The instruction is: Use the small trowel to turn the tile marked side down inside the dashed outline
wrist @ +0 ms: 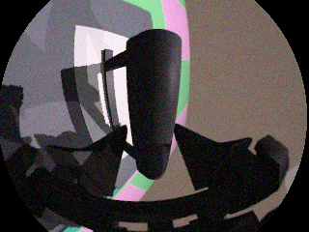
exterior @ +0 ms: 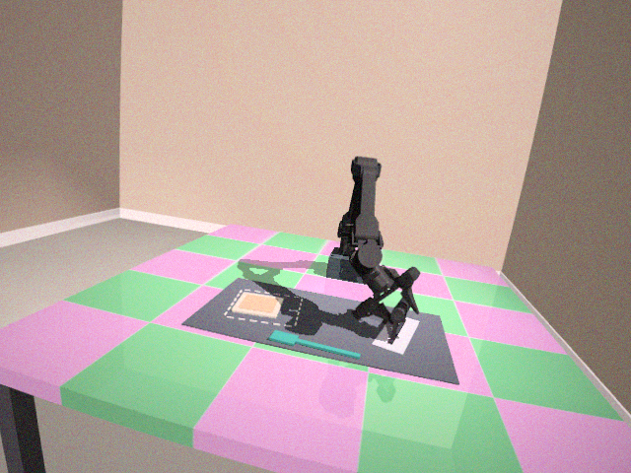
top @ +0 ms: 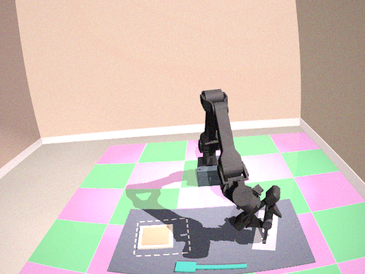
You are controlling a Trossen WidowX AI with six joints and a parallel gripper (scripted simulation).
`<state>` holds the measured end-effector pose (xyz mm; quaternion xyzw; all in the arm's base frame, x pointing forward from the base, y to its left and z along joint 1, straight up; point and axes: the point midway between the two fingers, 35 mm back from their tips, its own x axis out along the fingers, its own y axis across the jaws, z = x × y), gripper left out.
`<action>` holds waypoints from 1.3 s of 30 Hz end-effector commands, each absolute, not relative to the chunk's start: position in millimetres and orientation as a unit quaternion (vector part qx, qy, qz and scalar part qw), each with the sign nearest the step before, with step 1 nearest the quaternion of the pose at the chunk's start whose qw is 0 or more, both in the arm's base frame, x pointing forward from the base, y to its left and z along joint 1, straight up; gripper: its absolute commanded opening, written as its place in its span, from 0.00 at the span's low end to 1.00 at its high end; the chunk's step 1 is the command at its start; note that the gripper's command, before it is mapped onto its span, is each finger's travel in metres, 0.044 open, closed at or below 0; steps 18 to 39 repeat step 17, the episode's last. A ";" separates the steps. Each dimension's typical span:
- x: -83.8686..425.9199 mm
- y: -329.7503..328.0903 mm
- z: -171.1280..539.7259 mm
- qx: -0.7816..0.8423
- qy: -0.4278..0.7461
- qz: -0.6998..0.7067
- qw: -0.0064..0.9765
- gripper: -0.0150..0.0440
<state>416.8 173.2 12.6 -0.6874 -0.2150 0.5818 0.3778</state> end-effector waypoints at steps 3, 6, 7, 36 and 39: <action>410.4 147.6 34.2 -0.688 -0.214 0.582 0.378 0.76; 405.2 133.7 45.9 -0.688 -0.213 0.582 0.378 0.76; 404.3 131.5 47.9 -0.688 -0.213 0.582 0.378 0.76; 367.3 117.4 114.9 -0.691 -0.210 0.580 0.379 0.76; 367.3 117.4 114.9 -0.691 -0.210 0.580 0.379 0.76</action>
